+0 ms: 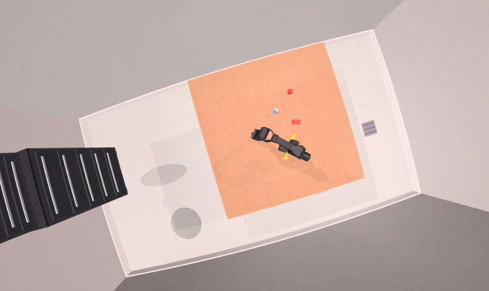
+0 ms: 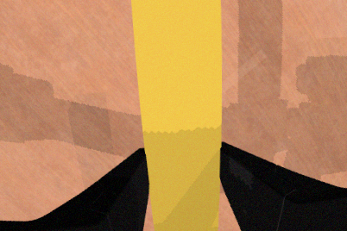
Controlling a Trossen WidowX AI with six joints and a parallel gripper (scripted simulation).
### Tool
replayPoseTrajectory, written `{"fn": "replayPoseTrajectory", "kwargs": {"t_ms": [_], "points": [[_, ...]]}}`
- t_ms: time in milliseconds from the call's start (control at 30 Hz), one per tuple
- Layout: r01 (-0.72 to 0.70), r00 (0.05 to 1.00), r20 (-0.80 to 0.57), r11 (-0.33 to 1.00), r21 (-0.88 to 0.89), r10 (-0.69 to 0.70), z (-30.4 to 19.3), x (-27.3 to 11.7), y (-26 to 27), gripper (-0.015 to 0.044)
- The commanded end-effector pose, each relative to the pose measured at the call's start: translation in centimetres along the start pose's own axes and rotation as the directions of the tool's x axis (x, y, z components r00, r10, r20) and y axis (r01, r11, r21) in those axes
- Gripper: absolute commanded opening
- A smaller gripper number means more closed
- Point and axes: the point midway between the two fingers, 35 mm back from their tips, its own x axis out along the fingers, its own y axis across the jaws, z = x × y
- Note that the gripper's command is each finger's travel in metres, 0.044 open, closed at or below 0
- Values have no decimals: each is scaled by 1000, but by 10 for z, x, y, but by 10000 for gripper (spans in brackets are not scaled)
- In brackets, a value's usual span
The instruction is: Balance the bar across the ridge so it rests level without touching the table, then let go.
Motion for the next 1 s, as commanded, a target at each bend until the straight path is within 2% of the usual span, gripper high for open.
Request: {"fn": "replayPoseTrajectory", "kwargs": {"t_ms": [0, 967], "points": [[4, 1000, -3, 1000, 26, -4, 15, -2, 2, 0], [0, 1000, 7, 981, 193, -1, 126, -3, 31, 0]]}}
